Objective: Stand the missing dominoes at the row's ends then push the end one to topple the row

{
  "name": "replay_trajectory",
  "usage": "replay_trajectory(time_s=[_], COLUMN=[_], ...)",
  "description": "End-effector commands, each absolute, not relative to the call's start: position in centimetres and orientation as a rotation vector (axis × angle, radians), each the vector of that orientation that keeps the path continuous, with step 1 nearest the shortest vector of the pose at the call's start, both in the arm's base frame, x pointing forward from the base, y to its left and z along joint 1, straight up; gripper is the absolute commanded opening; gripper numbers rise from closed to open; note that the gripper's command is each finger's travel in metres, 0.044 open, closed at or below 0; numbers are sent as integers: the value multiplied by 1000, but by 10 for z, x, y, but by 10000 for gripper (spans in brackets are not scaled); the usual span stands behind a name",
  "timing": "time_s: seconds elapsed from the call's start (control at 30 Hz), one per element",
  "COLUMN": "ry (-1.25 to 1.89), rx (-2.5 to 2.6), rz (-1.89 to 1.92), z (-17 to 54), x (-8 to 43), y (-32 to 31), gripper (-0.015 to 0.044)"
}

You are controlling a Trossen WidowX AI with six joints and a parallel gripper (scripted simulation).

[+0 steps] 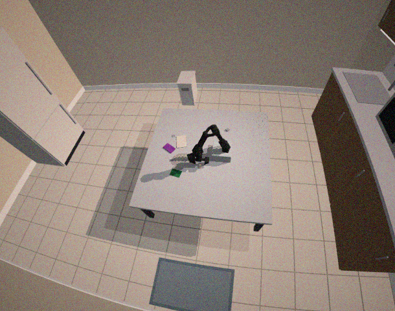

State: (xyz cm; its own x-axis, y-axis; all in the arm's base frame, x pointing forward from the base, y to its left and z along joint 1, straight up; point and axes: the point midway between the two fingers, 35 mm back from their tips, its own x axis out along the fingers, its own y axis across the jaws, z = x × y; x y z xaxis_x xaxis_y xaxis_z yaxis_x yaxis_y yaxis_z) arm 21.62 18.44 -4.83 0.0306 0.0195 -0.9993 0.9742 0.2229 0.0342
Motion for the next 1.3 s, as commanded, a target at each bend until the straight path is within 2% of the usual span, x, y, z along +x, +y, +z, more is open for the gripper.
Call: replay_trajectory(time_s=[0.0,0.23,0.67,1.0,1.27], ry=[1302,1302,1302,1302,1302], rx=[1058,1058,1058,1058,1059], rz=[-1028,-1028,-1028,-1028,-1027], z=[-58,-60,-60,-58,40], x=[212,212,212,212,211], y=[181,181,181,181,186], gripper=[440,440,107,107,107])
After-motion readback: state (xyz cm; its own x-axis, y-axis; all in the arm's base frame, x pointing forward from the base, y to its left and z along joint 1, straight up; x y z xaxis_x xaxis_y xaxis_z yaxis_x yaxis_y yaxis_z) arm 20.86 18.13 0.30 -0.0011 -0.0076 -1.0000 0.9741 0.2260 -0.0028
